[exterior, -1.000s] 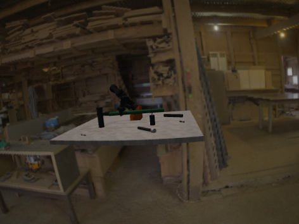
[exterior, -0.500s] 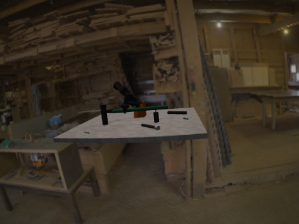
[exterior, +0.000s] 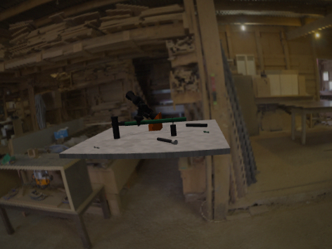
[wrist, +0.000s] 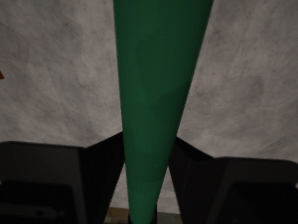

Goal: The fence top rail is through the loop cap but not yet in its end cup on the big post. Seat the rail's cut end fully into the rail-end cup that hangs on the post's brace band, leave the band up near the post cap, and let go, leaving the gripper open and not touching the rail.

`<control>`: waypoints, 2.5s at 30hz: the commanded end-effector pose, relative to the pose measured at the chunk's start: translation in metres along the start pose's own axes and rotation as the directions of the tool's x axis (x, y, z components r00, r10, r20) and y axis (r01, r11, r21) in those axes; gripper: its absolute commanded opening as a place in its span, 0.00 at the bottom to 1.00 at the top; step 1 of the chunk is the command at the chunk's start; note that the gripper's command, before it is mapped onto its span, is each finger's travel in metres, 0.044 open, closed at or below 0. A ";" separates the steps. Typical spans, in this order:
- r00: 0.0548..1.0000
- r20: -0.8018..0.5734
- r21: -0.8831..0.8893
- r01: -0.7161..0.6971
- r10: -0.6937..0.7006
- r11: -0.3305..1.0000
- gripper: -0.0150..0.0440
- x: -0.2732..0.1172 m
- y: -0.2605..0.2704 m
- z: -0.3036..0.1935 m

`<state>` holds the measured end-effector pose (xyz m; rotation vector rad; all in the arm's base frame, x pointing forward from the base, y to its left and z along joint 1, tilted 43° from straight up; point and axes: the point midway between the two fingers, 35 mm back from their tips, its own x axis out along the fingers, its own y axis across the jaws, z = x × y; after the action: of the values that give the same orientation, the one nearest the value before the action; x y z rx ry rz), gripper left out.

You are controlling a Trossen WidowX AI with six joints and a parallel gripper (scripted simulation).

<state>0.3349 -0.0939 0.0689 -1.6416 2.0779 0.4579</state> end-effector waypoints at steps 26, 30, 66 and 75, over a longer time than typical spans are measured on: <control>1.000 -0.011 -0.003 0.008 -0.008 1.000 0.25 -0.005 -0.003 -0.007; 1.000 -0.011 -0.003 0.008 -0.008 1.000 0.25 -0.005 -0.003 -0.007; 1.000 0.007 0.000 -0.011 0.011 1.000 0.25 -0.002 -0.001 -0.006; 1.000 0.007 0.000 -0.011 0.011 1.000 0.25 -0.002 -0.002 -0.009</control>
<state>0.3339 -0.0954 0.0685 -1.6092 2.0884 0.4846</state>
